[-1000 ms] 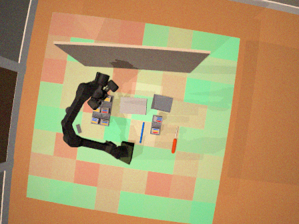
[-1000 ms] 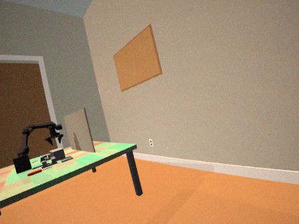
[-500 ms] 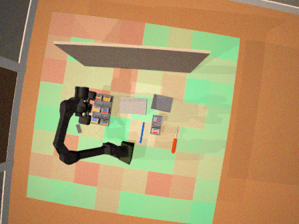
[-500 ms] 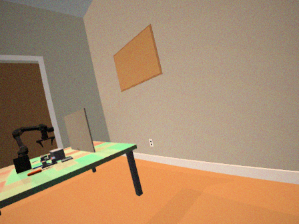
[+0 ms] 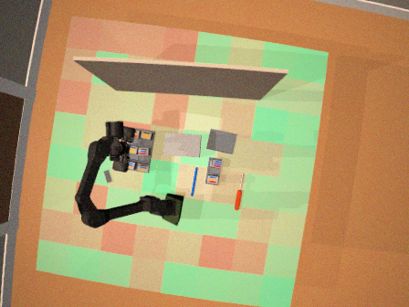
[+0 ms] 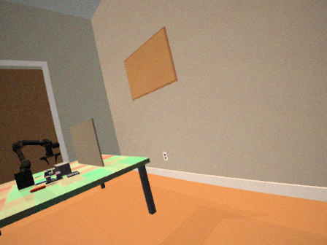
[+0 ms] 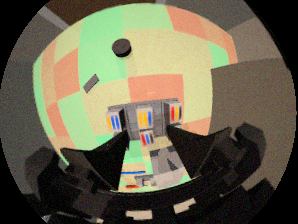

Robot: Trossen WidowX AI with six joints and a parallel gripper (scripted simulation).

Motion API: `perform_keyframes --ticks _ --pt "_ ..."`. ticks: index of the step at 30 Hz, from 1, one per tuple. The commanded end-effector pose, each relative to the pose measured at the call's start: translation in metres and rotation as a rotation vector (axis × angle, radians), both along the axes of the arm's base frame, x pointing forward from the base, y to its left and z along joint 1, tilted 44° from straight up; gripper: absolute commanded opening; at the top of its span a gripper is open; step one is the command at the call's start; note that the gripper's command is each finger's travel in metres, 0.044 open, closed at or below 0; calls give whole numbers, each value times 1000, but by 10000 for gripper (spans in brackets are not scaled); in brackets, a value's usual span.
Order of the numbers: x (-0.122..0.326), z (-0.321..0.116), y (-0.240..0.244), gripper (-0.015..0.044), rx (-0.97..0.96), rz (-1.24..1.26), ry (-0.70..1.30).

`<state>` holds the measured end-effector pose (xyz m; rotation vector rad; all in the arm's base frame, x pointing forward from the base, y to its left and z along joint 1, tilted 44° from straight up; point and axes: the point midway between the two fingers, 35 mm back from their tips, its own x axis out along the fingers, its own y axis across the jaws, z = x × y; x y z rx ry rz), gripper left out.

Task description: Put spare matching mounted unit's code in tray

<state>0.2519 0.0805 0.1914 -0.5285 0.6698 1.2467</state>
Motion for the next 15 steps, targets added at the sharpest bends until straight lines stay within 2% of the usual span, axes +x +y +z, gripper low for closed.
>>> perform_keyframes --ticks 1,15 --pt "-1 -2 1 300 -3 -5 0" --pt "5 -17 13 300 -6 -4 0"
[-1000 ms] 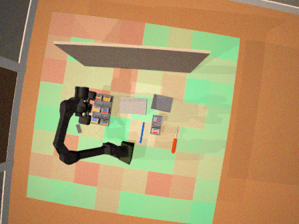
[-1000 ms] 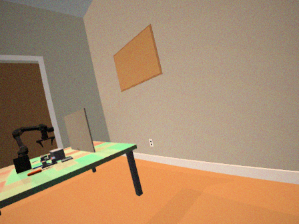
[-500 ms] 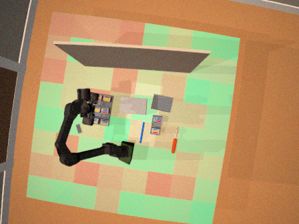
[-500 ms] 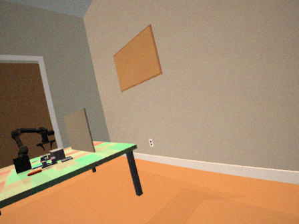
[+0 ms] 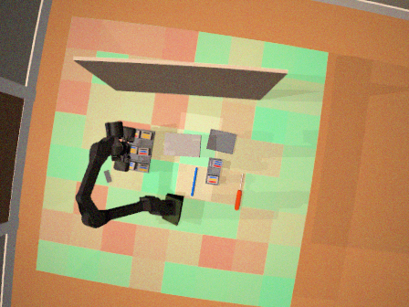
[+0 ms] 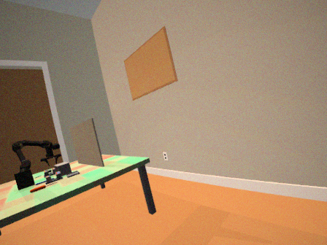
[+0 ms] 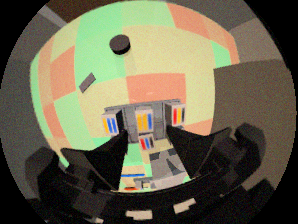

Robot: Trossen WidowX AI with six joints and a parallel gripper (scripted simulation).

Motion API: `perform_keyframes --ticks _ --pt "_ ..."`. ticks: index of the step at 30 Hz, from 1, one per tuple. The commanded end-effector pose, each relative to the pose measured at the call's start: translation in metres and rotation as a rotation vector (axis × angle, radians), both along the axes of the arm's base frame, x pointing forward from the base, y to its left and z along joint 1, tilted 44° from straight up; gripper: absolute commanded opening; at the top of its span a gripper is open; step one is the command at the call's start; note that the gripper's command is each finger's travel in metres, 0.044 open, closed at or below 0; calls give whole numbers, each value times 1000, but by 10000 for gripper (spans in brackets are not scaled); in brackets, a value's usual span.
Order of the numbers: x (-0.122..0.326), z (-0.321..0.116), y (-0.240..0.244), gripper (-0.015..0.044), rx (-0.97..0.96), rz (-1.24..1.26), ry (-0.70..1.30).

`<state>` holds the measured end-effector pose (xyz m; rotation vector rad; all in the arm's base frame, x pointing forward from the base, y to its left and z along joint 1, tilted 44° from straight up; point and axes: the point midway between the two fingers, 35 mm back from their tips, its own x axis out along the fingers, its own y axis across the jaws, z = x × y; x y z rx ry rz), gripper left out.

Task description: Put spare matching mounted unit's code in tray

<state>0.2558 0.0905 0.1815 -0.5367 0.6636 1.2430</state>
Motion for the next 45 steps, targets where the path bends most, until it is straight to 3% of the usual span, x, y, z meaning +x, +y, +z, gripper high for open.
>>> perform_keyframes --ticks 1,45 --pt "1 -8 4 300 -3 -4 10" --pt "9 -48 45 300 5 -5 7"
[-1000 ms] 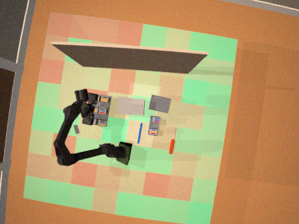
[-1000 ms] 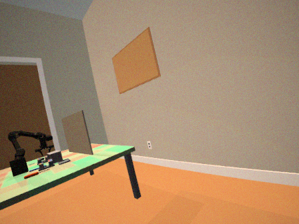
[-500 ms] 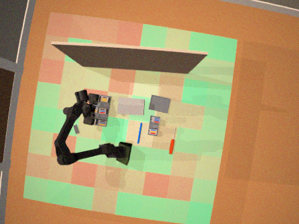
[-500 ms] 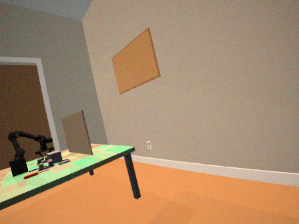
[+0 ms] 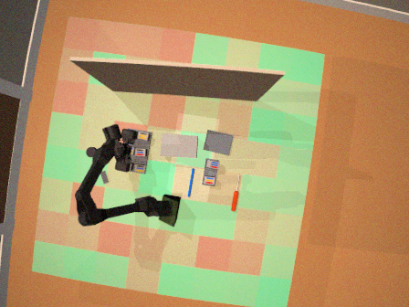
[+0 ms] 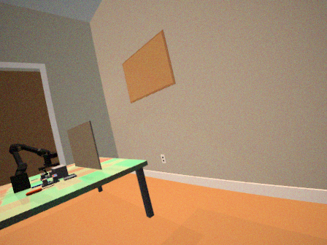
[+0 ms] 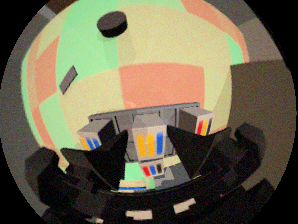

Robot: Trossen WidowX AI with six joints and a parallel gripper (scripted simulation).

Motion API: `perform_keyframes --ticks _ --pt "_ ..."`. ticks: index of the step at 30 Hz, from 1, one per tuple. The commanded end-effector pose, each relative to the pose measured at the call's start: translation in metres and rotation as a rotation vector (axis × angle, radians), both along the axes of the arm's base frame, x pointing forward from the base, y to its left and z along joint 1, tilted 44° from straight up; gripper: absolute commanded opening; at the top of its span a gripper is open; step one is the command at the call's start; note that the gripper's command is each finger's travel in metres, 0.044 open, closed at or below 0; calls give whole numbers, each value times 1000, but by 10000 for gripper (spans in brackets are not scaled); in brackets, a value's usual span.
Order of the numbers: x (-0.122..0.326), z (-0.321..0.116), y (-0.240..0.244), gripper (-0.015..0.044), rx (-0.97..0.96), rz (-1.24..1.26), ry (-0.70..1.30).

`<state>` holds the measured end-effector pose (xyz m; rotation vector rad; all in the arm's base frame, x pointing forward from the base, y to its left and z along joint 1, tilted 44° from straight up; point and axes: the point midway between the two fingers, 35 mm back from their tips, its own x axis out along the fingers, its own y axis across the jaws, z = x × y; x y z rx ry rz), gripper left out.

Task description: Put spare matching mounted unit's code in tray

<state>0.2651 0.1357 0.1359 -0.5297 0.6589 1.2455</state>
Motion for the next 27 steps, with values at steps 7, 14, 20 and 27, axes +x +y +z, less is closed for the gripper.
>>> perform_keyframes --ticks 7,14,20,27 --pt "-1 -1 0 274 0 0 2" --pt "-1 -1 0 149 0 0 2" --pt "-1 -1 0 89 0 0 2" --pt "-1 -1 0 0 0 0 2"
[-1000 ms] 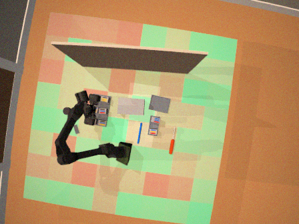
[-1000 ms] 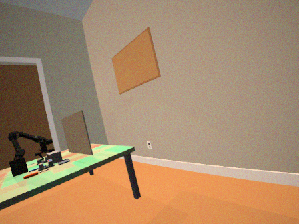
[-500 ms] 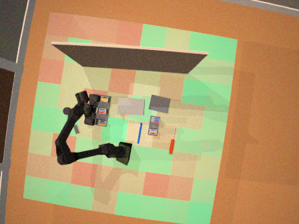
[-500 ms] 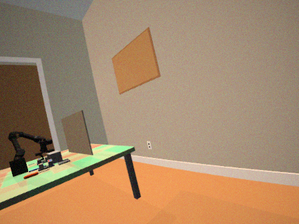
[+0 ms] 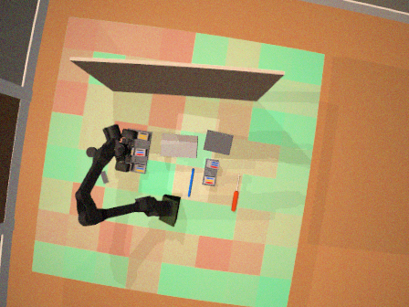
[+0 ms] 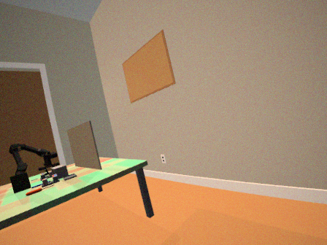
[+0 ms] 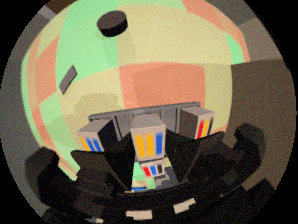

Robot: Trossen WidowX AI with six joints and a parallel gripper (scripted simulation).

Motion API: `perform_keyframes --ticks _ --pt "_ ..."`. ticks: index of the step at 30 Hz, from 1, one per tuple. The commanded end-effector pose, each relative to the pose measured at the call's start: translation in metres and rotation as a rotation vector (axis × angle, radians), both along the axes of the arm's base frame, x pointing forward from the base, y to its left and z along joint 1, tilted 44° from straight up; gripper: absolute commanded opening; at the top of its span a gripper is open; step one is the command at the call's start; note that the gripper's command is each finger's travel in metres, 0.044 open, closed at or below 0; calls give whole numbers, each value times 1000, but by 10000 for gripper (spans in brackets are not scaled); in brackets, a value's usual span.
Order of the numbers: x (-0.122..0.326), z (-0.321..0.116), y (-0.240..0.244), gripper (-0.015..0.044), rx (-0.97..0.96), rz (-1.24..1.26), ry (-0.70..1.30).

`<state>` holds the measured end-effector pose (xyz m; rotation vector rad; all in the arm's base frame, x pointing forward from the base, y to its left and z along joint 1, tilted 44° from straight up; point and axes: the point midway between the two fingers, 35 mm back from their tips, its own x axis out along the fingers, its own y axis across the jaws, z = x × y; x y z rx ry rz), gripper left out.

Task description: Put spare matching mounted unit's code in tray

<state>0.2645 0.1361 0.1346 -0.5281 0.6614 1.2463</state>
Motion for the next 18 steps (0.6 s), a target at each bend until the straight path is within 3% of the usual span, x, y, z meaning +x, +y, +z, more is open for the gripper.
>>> perform_keyframes --ticks 1,18 --pt "0 0 0 0 0 0 0" --pt "-11 49 -50 0 -9 -4 6"
